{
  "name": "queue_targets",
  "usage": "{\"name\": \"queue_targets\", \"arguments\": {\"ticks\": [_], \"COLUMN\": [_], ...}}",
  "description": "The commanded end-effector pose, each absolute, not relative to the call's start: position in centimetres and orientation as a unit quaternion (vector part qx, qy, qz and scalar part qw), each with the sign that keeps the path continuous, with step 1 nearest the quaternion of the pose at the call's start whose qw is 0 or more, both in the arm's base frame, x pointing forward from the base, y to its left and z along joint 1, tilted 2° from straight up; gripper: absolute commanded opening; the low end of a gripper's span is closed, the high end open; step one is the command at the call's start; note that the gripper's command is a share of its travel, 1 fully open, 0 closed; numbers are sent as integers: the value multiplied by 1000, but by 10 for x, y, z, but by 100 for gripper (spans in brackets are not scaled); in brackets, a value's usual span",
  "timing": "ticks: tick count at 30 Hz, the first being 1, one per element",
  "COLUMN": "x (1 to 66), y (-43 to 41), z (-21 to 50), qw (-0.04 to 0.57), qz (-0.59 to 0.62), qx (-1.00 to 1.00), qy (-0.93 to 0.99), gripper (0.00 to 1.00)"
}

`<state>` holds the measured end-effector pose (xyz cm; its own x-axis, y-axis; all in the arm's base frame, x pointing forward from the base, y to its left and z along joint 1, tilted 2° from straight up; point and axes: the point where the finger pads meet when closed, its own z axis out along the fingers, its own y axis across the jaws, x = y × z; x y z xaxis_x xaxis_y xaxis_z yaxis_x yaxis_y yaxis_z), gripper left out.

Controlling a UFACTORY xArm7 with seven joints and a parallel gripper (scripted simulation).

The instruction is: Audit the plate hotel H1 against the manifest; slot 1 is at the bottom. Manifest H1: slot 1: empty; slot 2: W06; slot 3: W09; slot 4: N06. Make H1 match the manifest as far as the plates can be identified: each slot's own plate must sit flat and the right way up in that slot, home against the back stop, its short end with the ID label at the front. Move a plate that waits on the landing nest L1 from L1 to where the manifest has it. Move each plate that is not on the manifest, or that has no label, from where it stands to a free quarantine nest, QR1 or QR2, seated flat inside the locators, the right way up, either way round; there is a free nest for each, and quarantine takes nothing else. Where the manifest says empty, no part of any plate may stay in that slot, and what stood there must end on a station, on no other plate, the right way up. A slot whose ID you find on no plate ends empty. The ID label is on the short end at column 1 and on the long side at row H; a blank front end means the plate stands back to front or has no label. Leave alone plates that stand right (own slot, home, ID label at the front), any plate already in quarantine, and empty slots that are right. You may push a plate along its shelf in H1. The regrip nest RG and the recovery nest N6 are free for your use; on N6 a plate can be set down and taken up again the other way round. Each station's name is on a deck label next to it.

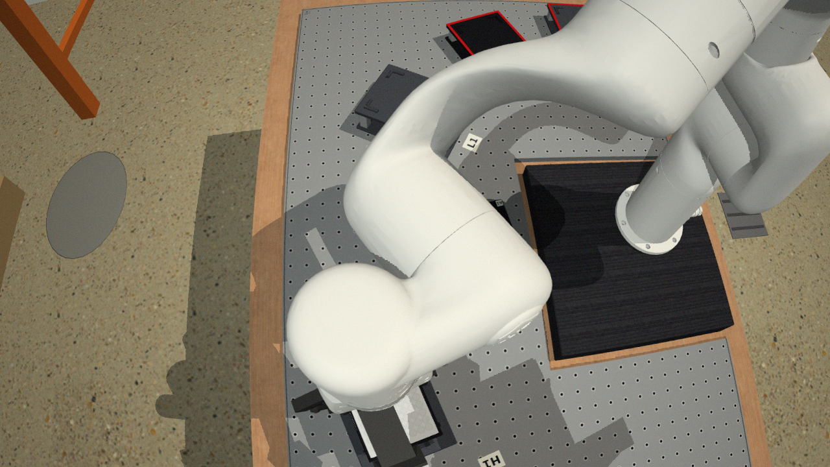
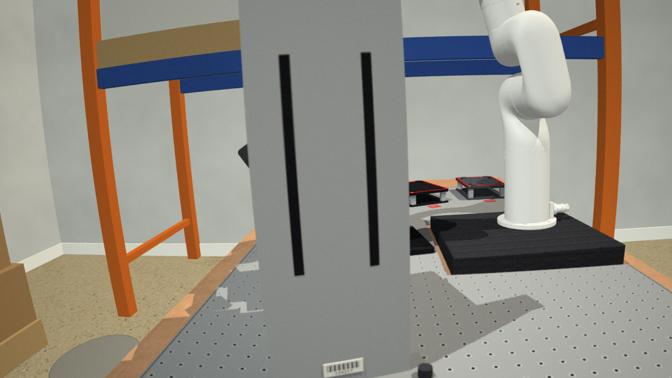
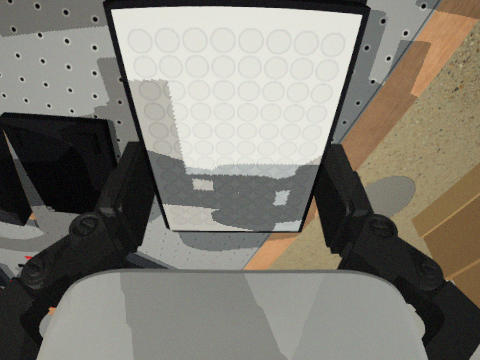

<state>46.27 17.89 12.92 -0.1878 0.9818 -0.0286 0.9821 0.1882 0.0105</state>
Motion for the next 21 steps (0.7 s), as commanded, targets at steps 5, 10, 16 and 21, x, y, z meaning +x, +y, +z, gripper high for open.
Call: {"name": "queue_targets", "arguments": {"ticks": [5,10,16,21], "x": [463,463,463,463], "y": [180,180,181,181], "z": [160,170,190,207], "qw": [16,16,16,16], "qz": [-3,-3,-3,-3], "qx": [637,637,637,637], "qy": [771,771,771,771], "gripper": [0,0,0,0]}}
